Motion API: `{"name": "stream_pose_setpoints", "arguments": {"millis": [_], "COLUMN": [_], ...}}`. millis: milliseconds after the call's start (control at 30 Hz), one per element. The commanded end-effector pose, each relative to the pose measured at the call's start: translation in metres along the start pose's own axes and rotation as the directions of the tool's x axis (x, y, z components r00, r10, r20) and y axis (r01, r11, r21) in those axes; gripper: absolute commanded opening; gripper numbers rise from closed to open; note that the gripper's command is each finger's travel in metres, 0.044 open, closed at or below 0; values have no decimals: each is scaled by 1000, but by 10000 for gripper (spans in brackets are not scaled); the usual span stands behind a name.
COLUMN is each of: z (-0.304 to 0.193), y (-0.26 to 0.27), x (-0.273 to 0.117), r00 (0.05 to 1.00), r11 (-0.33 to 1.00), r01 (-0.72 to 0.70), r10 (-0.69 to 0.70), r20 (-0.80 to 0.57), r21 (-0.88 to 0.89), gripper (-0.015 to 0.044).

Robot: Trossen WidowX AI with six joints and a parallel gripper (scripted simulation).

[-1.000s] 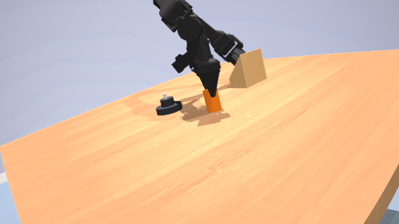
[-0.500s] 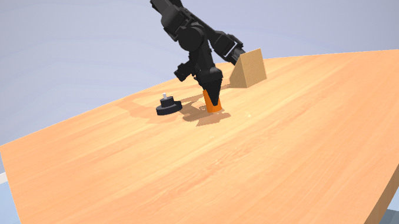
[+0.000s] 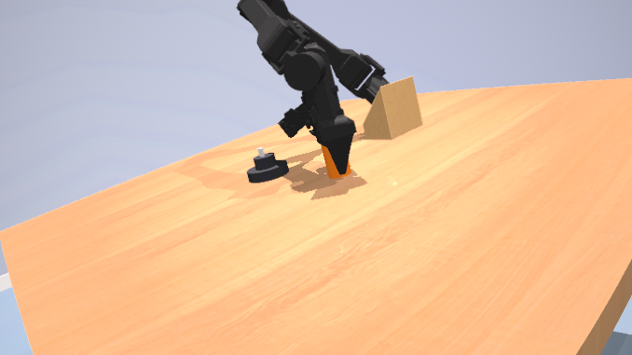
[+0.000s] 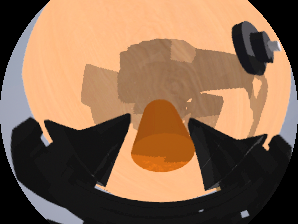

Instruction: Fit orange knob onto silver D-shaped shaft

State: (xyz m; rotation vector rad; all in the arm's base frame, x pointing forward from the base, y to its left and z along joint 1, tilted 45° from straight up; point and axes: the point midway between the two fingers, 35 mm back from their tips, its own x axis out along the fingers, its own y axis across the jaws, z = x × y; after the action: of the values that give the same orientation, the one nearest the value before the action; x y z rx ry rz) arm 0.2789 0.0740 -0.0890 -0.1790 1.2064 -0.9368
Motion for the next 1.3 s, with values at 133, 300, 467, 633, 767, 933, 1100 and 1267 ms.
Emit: {"name": "stream_pose_setpoints", "arguments": {"millis": [133,300,467,633,767,933,1100,1267], "z": [0,0,-1,-1,0,1,1,1], "y": [0,0,2,5,7,9,11,12], "x": [1,1,-2,-14,-26,-41,-56,-72], "r00": [1000,1000,1000,1000,1000,1000,1000,1000], "r11": [1000,1000,999,998,999,999,999,999], "r01": [0,0,-16,-27,-27,-25,-23,-20], "r10": [0,0,15,27,26,24,22,20], "r20": [4,4,-5,-12,-12,-11,-10,-9], "r21": [-5,-5,-33,-51,-47,-42,-37,-31], "gripper": [145,92,0,0,0,0,0,0]}}
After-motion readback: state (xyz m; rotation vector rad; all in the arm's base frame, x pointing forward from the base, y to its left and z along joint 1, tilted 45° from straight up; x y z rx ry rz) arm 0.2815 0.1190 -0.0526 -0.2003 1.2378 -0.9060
